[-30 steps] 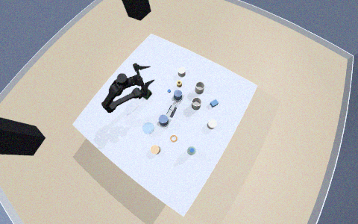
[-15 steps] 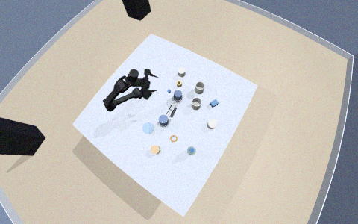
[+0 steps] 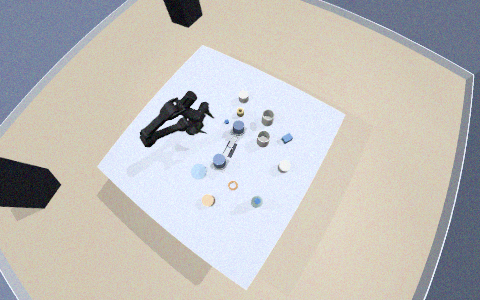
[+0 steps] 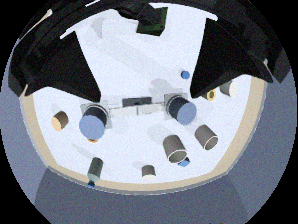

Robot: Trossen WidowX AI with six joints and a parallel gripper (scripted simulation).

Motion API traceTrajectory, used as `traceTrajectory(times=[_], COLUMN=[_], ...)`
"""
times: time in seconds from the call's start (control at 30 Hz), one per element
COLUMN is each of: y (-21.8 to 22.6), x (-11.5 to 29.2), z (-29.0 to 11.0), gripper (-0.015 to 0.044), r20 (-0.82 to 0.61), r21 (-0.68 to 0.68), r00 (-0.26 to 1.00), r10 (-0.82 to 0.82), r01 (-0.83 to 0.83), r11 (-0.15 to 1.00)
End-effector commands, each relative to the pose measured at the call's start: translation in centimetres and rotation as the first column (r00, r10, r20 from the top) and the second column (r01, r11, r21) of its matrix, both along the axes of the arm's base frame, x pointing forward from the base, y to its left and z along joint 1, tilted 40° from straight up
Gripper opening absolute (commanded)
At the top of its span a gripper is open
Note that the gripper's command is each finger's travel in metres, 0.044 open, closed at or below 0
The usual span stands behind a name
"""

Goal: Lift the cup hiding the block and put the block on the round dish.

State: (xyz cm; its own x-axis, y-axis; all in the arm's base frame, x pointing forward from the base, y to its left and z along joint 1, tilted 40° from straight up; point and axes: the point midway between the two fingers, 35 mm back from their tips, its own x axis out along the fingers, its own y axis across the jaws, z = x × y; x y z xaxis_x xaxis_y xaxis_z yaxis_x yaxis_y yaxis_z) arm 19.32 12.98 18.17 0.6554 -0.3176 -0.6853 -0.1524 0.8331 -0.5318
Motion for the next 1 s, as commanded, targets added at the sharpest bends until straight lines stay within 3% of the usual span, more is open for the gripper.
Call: traceTrajectory(times=[0.0, 0.2, 0.4, 0.67, 0.97], y=[-1.2, -1.2, -0.1, 1.0, 2.3], x=[0.2, 0.2, 0.9, 2.2, 4.0], z=[0.1, 0.1, -0.7, -2.0, -4.2], gripper=[0.044, 0.044, 0.044, 0.044, 0.044], r20=[0.026, 0.026, -0.002, -0.006, -0.019], r21=[-0.115, -0.117, -0.024, 0.067, 0.172], r00=[1.0, 1.0, 0.996, 0.962, 0.857], r10=[-0.001, -0.004, -0.086, -0.272, -0.515], r01=[0.004, 0.007, 0.086, 0.272, 0.51], r11=[0.993, 0.993, 0.996, 0.96, 0.842])
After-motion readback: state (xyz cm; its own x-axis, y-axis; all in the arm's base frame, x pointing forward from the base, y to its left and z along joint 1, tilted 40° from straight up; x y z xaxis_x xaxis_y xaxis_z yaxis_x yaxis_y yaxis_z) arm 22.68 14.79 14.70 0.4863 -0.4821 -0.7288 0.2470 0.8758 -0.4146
